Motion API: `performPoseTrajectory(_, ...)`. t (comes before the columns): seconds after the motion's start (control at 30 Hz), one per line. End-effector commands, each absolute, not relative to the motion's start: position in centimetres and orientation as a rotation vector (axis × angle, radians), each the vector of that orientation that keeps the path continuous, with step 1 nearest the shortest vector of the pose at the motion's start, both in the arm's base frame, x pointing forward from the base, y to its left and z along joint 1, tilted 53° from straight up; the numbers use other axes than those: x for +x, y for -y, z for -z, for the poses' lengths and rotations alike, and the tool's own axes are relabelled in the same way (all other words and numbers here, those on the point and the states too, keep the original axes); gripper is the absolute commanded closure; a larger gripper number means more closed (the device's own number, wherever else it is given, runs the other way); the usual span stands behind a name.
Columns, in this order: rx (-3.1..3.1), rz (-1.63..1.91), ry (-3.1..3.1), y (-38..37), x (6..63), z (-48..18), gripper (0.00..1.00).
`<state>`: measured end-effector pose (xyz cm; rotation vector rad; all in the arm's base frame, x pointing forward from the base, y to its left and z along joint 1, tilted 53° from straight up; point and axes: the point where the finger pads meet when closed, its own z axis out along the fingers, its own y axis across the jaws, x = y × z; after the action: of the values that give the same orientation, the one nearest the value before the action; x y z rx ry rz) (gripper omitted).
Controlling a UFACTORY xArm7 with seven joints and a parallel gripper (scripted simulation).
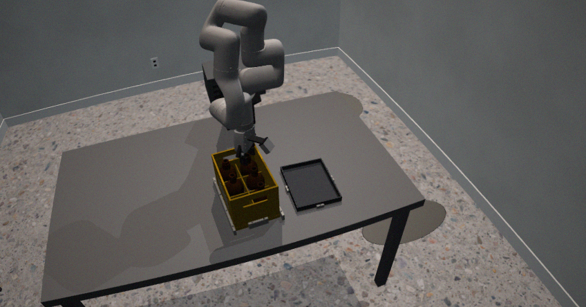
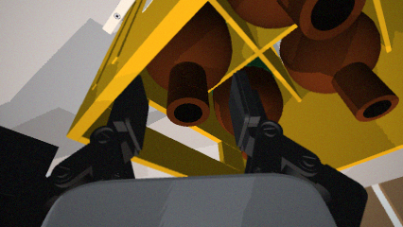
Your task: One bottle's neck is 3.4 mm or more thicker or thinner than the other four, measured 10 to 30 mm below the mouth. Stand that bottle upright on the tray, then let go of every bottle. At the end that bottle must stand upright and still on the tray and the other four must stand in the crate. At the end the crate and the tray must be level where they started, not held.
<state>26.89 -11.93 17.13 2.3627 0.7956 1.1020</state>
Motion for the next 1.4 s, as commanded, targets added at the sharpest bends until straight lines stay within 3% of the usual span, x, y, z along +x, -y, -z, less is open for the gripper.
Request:
performPoseTrajectory(0.0, 2.362, -1.102, -0.795, 12.0, 26.9, -17.2, 0.35)
performPoseTrajectory(0.63, 2.362, -1.103, -0.795, 11.9, 26.2, -17.7, 0.35)
performPoseTrajectory(1.37, 2.362, -1.103, -0.795, 11.1, 21.3, -21.4, 0.35)
